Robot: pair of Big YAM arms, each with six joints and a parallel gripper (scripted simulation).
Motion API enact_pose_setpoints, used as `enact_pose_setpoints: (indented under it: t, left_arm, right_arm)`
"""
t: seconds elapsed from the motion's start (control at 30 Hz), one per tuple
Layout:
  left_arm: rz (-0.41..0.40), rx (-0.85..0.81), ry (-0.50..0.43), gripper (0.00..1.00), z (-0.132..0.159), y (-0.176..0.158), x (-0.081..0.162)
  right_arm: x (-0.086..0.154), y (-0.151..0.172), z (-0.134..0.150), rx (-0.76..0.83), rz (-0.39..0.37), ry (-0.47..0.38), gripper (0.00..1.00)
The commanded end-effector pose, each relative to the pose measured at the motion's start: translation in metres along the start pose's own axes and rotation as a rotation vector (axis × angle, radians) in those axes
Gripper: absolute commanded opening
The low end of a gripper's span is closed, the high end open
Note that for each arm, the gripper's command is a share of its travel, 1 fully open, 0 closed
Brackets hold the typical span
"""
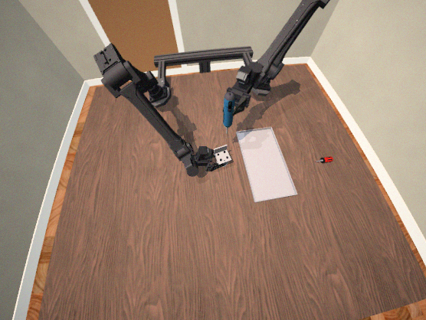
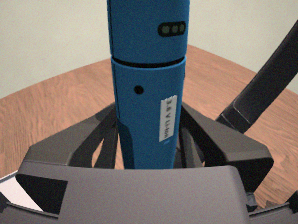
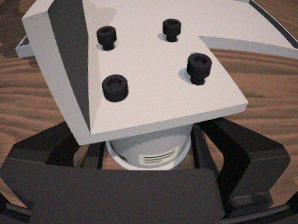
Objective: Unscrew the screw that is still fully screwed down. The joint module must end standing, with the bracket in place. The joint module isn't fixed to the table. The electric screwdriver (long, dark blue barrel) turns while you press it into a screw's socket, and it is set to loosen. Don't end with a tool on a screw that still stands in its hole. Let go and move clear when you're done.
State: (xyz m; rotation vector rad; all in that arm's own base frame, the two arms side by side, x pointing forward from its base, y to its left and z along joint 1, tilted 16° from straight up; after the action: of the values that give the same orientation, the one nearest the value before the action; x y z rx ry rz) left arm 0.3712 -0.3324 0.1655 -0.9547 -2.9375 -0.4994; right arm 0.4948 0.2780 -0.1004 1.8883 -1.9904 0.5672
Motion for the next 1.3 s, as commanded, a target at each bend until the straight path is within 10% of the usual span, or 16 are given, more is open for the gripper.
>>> enact_pose_setpoints:
  t: [0.0, 1.27]
  left_arm:
    - [-0.024, 0.002, -0.104, 0.42, -0.041, 0.009, -0.008]
    - [-0.021, 0.011, -0.106, 0.42, -0.041, 0.007, -0.017]
  right_arm:
    - [0.0, -0.011, -0.009, 0.023, 0.014, -0.01, 0.59]
    - [0.0, -0.011, -0.009, 0.023, 0.014, -0.01, 0.59]
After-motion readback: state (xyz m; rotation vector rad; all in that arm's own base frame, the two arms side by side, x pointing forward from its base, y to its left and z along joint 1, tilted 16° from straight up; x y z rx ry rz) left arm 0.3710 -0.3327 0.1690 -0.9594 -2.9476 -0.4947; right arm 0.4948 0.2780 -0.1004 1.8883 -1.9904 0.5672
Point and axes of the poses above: on each arm, the point where the finger pads meet when closed, its own x axis back along the fingers, its own y axis across the jaws, z = x × y, the point moved 2 cm from there along x, back along the fingers, and after that the axes turned 2 degrees about -x, right-handed, at the moved point
